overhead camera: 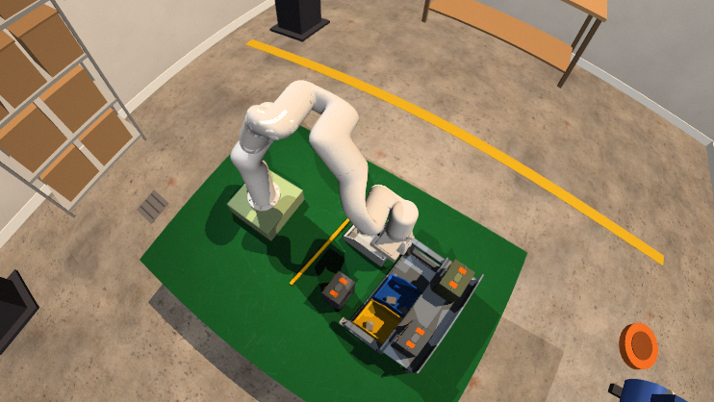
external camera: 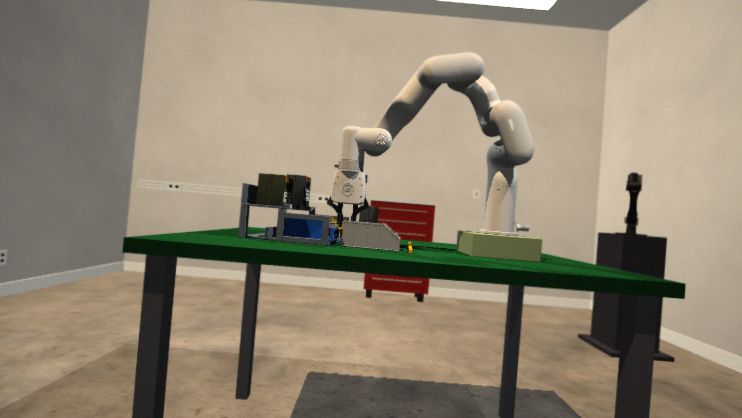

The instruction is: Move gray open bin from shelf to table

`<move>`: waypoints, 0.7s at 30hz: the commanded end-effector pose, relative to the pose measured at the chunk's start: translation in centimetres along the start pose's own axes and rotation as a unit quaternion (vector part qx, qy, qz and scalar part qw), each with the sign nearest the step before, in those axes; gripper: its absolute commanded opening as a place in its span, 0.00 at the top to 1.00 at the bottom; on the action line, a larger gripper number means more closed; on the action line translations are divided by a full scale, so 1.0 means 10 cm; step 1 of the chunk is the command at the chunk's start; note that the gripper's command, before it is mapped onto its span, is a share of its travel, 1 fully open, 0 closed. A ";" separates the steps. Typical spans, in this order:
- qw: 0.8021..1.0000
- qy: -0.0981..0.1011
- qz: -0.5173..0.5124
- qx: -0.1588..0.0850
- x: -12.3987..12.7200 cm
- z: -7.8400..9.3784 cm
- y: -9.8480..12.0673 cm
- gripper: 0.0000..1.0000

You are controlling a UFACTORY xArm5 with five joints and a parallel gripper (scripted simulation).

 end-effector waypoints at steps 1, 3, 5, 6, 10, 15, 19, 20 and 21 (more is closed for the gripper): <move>1.000 -0.002 0.000 0.000 -0.01 -0.02 0.00 0.66; 1.000 -0.002 0.000 0.000 -0.01 -0.02 0.00 0.66; 1.000 -0.002 0.000 0.000 -0.01 -0.02 0.00 0.66; 1.000 -0.002 0.000 0.000 -0.01 -0.02 0.00 0.66; 1.000 -0.001 0.000 -0.003 -0.01 -0.10 0.00 0.66; 1.000 -0.001 0.000 -0.003 -0.01 -0.22 0.00 0.66; 1.000 -0.001 0.000 -0.003 -0.01 -0.31 0.00 0.66; 1.000 -0.001 0.000 -0.003 -0.01 -0.33 0.00 0.66; 1.000 -0.001 0.000 -0.003 -0.01 -0.38 0.00 0.66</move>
Point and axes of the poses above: the point where the finger pads meet when closed, its own z axis out along the fingers, its own x axis across the jaws, y = z × x, the point moved 1 cm from there along -z, back along the fingers, and after that the axes turned 5 degrees about -z, right-handed, at the moved point
